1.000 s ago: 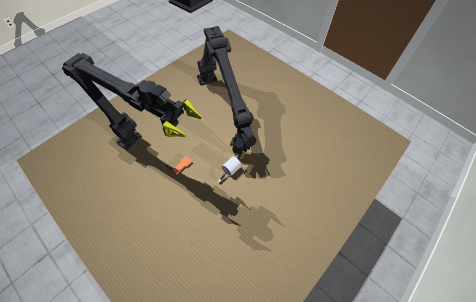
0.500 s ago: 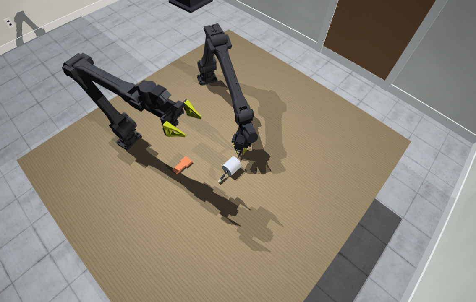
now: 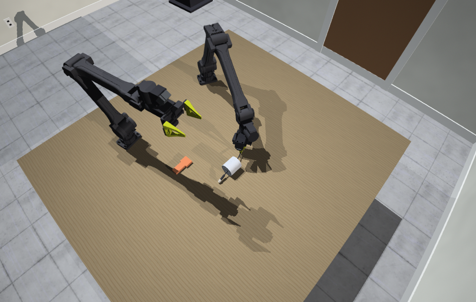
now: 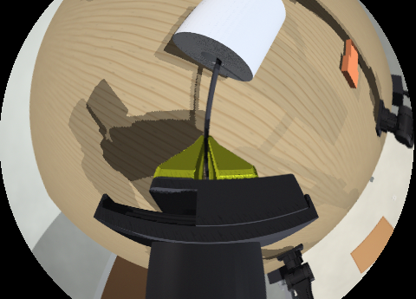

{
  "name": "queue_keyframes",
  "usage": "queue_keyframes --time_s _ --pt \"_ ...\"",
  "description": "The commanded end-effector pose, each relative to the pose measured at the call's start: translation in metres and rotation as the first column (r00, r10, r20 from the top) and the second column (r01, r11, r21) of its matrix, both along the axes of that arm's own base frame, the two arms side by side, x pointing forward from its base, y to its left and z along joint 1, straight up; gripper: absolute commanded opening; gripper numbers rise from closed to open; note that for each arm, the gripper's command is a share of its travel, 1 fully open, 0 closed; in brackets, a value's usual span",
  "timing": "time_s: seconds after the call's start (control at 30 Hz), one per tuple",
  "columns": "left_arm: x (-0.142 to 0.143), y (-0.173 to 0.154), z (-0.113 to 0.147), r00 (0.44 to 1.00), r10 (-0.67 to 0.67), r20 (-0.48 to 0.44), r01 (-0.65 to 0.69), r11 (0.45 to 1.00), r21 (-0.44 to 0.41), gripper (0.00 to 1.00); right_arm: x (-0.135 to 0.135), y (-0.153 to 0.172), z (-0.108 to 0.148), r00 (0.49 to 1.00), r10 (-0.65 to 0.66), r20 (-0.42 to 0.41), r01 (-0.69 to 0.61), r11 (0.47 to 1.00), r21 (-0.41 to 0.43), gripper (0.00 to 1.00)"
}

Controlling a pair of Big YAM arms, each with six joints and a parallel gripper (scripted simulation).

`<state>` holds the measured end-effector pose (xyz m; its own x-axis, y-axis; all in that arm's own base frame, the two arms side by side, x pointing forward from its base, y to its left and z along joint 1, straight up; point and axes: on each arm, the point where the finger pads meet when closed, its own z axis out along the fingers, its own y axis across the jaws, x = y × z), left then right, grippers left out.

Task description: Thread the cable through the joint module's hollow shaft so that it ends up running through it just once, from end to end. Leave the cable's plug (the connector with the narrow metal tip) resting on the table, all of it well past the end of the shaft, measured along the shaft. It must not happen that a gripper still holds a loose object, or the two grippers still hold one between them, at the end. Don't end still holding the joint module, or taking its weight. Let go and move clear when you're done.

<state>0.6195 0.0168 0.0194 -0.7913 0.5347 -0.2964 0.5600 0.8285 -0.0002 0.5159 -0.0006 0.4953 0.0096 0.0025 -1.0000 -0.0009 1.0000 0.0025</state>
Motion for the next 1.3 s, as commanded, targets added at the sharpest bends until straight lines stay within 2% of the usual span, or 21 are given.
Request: queue_keyframes --time_s 0.0,0.57,0.63,0.67,1.0,1.03,1.27 --pt "-0.004 -0.009 0.009 1.000 -0.024 0.011 0.024 1.000 0.006 0.00 0.002 -0.006 0.024 0.999 -0.012 0.034 0.012 1.000 0.007 0.96" --pt "0.000 -0.011 0.015 1.000 -0.010 0.017 0.010 1.000 0.002 0.00 0.002 -0.006 0.024 0.999 -0.012 0.034 0.012 1.000 0.007 0.96" --pt "0.025 -0.011 0.025 0.999 -0.009 0.052 0.009 1.000 0.005 0.00 0.002 -0.006 0.024 0.999 -0.012 0.034 0.012 1.000 0.007 0.96" --pt "0.029 -0.012 0.021 0.999 -0.009 0.049 0.009 1.000 0.005 0.00 0.002 -0.006 0.024 0.999 -0.012 0.034 0.012 1.000 0.007 0.96" --pt "0.034 -0.017 0.019 0.999 -0.010 0.043 0.010 1.000 0.004 0.00 0.002 -0.006 0.024 0.999 -0.012 0.034 0.012 1.000 0.007 0.96" --pt "0.034 -0.010 0.018 0.999 0.002 0.041 -0.002 1.000 0.004 0.00 0.002 -0.006 0.024 0.999 -0.012 0.034 0.012 1.000 0.007 0.96" --pt "0.041 -0.022 0.021 0.999 -0.010 0.043 0.010 1.000 0.004 0.00 0.002 -0.006 0.024 0.999 -0.012 0.034 0.012 1.000 0.007 0.96"
